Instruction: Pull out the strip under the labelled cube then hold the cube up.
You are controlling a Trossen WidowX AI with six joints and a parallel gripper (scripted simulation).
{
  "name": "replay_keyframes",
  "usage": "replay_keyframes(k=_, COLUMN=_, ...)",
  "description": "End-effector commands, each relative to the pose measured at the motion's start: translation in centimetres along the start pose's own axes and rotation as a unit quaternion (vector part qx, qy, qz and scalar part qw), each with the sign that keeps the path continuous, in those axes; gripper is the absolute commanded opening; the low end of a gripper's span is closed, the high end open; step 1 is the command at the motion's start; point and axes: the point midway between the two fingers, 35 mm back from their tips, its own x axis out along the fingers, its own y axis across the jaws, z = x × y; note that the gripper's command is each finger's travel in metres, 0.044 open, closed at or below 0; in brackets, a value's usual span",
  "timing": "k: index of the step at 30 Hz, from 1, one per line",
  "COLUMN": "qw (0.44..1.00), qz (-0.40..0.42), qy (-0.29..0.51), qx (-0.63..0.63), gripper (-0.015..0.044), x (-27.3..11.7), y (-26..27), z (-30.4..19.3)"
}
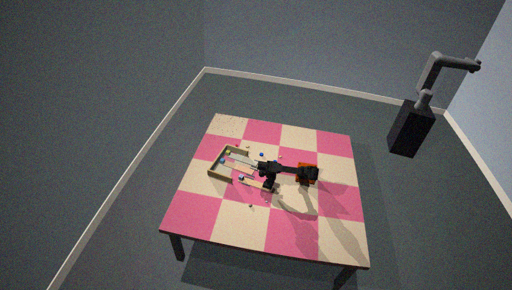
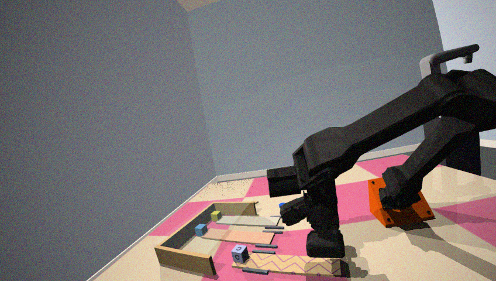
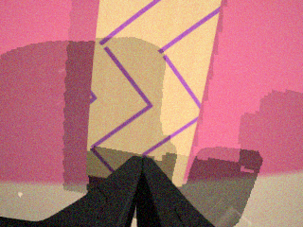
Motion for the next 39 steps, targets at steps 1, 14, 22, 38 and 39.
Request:
replay_keyframes(k=1, qw=1.000, qz=0.002, qy=0.004, qx=-0.002, gripper=0.0000, x=-1.5, y=0.2, z=0.3)
replay_keyframes(k=14, qw=0.999, qz=0.002, qy=0.003, qx=0.050, gripper=0.0289, x=-1.7, y=0.0, z=4.4)
replay_keyframes(k=22, qw=0.999, qz=0.002, qy=0.003, qx=0.050, gripper=0.0440, x=-2.0, y=-0.1, z=7.2)
replay_keyframes(k=38, qw=0.999, qz=0.002, qy=0.002, qx=0.049, gripper=0.0440, x=-2.7, y=0.0, z=12.6)
replay_keyframes(k=39, qw=0.999, qz=0.002, qy=0.002, qx=0.049, gripper=0.0440, x=-2.7, y=0.0, z=12.9)
